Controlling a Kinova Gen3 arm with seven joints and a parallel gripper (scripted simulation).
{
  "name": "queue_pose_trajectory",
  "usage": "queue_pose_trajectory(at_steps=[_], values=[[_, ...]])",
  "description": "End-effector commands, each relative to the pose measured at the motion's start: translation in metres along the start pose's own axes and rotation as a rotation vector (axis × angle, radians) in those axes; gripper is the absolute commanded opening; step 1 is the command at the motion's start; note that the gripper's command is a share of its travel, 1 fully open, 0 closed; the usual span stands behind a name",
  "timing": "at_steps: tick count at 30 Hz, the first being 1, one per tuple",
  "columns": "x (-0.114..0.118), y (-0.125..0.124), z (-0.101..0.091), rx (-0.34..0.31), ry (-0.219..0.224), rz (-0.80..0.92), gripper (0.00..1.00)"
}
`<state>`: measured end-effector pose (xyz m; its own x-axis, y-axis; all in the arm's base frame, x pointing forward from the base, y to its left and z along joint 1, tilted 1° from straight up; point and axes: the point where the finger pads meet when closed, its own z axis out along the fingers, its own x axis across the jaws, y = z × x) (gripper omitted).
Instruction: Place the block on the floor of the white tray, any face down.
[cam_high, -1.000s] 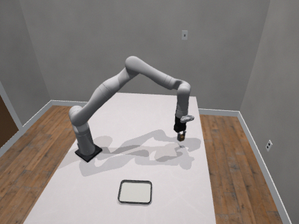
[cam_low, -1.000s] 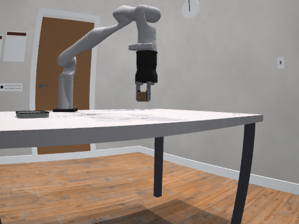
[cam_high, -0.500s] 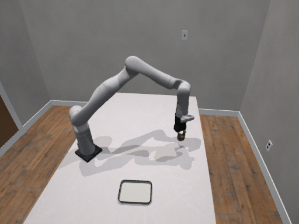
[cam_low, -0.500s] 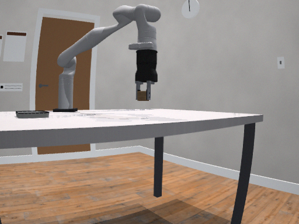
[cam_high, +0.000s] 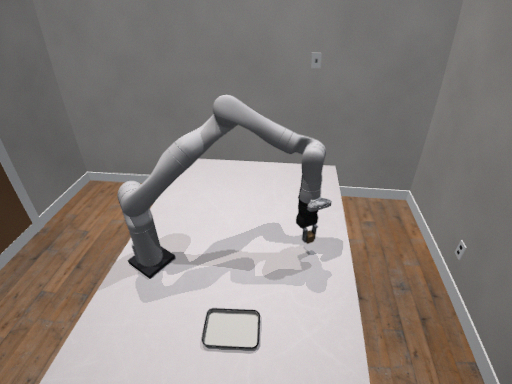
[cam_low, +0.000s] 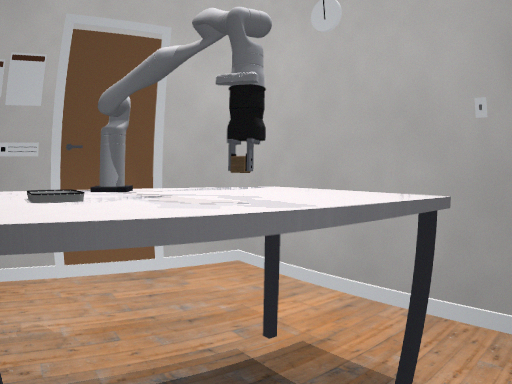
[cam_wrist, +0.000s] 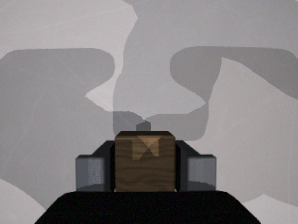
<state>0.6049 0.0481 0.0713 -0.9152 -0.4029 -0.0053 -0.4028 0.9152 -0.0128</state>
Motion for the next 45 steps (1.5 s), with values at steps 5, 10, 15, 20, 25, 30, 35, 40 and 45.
queue_pose_trajectory(at_steps=[5, 10, 15, 20, 25, 30, 35, 40, 45], values=[[0.042, -0.020, -0.001, 0.000, 0.000, -0.001, 0.00], [0.083, -0.042, -0.001, 0.001, -0.003, 0.000, 0.00], [0.135, -0.070, -0.001, 0.001, -0.003, 0.000, 0.00], [0.185, -0.094, 0.000, 0.001, -0.003, 0.000, 0.00], [0.236, -0.119, 0.000, 0.001, -0.003, 0.000, 0.00], [0.286, -0.144, 0.000, 0.001, -0.003, 0.000, 0.00], [0.337, -0.170, 0.000, 0.001, -0.003, 0.000, 0.00], [0.377, -0.192, 0.000, 0.001, -0.003, 0.000, 0.00], [0.385, -0.195, 0.000, 0.001, -0.003, 0.000, 0.00]])
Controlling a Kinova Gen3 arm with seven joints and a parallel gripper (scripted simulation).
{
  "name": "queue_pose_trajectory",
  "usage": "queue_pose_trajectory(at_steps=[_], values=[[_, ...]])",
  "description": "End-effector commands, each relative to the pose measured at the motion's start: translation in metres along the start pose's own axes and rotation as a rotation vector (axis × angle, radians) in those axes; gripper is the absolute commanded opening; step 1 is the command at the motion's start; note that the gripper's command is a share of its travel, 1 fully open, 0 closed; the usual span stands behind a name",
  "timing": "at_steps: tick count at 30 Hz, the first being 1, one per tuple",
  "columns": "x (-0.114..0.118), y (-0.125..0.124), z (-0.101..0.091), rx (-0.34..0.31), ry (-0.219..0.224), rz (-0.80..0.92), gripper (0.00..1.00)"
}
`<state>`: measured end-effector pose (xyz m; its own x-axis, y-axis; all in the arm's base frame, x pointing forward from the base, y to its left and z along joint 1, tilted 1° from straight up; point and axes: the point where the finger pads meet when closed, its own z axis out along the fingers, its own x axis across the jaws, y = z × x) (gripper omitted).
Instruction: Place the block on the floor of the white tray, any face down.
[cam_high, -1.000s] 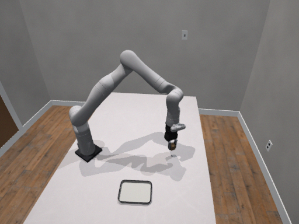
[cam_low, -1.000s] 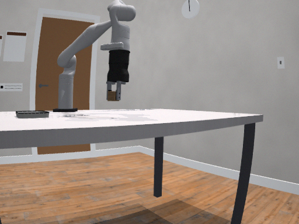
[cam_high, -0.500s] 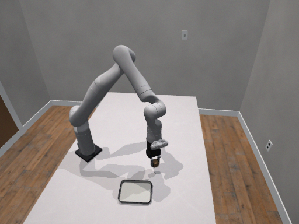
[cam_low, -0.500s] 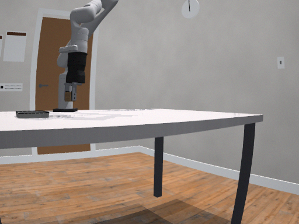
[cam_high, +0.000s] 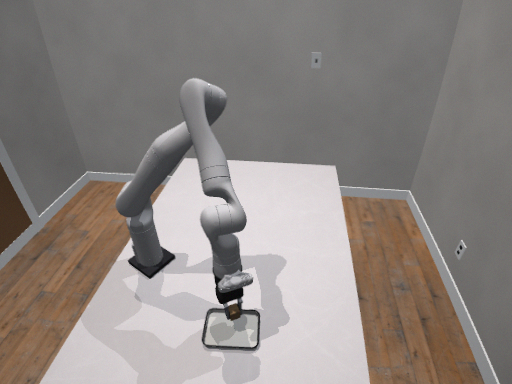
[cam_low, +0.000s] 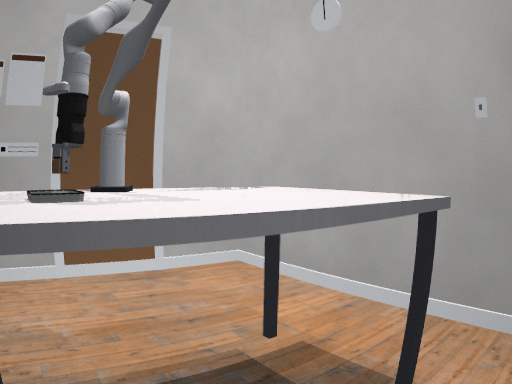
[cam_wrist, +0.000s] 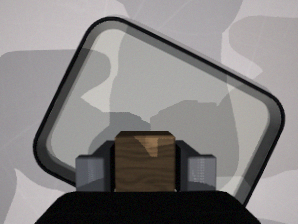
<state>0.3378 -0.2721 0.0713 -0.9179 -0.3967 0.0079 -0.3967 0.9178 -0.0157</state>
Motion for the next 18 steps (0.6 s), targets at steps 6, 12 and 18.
queue_pose_trajectory(at_steps=[6, 12, 18], values=[[0.0139, -0.0109, -0.0003, -0.002, -0.016, -0.007, 0.00], [0.0139, -0.0109, -0.0003, -0.002, -0.016, -0.007, 0.00], [0.0139, -0.0109, -0.0003, -0.002, -0.016, -0.007, 0.00]])
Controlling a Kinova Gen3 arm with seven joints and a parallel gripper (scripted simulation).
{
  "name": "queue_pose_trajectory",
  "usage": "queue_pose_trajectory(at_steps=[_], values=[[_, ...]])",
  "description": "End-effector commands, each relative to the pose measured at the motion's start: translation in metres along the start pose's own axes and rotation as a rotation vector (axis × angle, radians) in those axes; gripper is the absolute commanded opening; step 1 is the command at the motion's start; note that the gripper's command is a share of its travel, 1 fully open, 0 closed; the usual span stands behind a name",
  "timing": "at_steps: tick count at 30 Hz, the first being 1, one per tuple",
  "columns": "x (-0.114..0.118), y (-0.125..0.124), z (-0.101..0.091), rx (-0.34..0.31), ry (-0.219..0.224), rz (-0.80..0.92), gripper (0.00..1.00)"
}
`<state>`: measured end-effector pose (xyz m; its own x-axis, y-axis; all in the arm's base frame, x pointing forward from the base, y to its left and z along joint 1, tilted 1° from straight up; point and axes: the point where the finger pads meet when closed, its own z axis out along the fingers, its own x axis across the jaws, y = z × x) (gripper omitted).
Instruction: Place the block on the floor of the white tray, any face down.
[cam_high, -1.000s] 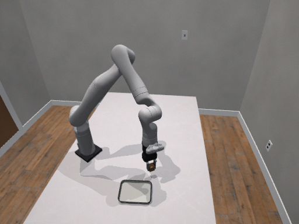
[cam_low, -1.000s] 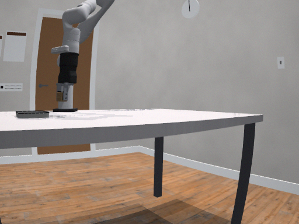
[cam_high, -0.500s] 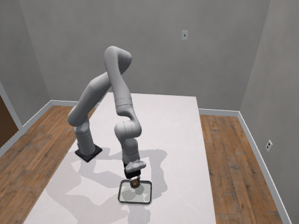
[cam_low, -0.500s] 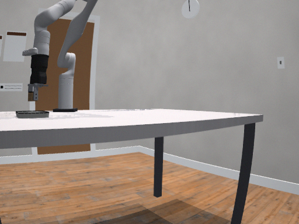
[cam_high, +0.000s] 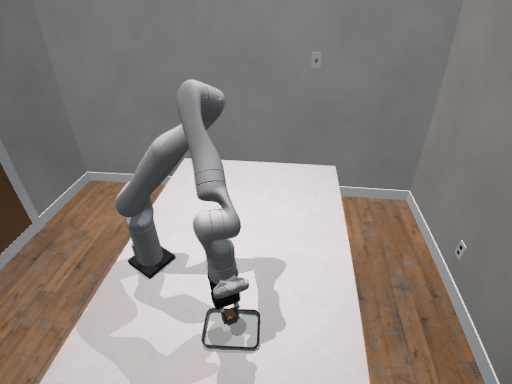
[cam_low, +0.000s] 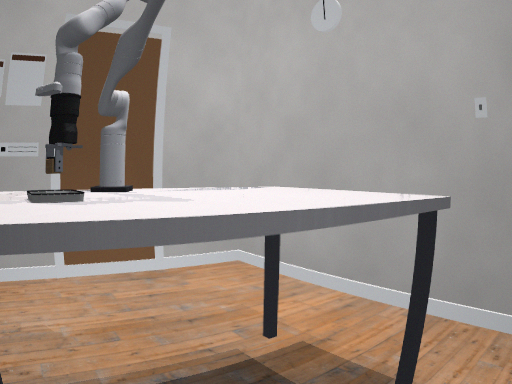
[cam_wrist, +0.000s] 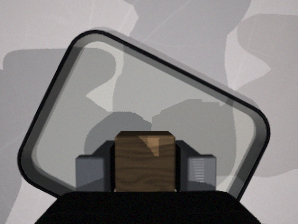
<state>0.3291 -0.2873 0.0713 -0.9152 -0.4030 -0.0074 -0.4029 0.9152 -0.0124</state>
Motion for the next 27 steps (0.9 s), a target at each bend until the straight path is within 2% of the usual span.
queue_pose_trajectory(at_steps=[1, 16, 27], values=[[0.000, 0.000, -0.001, 0.001, -0.001, 0.000, 0.00], [0.000, -0.001, 0.016, 0.001, -0.001, 0.000, 0.00], [0.000, -0.001, 0.044, 0.001, -0.001, 0.000, 0.00]])
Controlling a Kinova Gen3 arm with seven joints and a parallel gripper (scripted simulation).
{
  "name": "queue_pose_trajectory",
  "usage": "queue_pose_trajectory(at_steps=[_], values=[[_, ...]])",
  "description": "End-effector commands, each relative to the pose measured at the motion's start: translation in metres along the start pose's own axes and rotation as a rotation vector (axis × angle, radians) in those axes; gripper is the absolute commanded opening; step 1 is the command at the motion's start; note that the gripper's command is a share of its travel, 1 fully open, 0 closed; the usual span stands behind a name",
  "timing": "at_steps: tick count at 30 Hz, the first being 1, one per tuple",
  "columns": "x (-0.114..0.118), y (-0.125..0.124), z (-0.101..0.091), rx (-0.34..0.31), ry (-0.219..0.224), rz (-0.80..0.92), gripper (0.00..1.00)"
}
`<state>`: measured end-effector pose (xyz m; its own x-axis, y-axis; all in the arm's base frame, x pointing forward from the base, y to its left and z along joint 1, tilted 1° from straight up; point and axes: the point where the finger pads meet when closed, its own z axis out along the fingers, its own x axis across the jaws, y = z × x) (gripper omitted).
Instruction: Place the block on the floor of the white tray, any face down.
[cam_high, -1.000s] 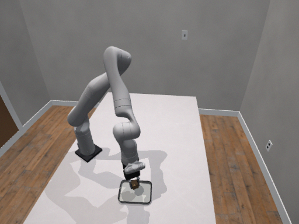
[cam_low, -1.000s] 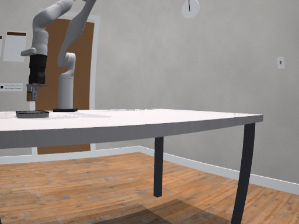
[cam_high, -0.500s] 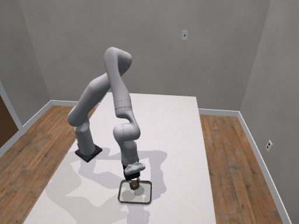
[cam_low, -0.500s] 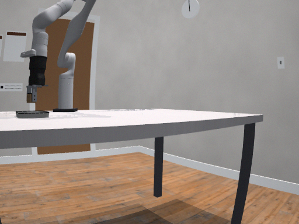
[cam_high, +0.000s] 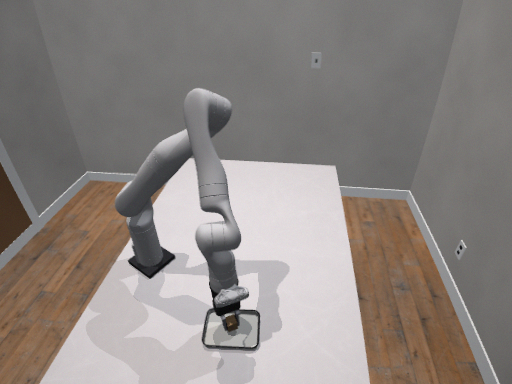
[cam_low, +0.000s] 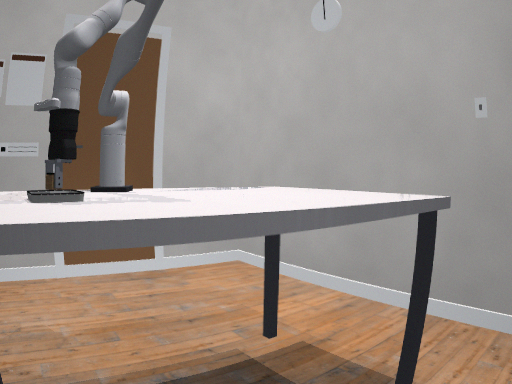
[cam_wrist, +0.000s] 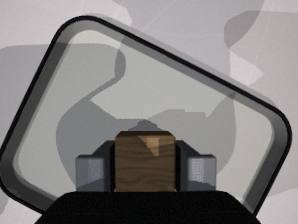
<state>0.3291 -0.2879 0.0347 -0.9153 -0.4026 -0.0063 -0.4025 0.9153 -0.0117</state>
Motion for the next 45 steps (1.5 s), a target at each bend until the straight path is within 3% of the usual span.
queue_pose_trajectory(at_steps=[1, 45], values=[[-0.0003, -0.0007, 0.0097, 0.002, -0.002, 0.000, 0.00], [-0.0003, -0.0008, 0.0194, 0.002, -0.002, 0.000, 0.00]])
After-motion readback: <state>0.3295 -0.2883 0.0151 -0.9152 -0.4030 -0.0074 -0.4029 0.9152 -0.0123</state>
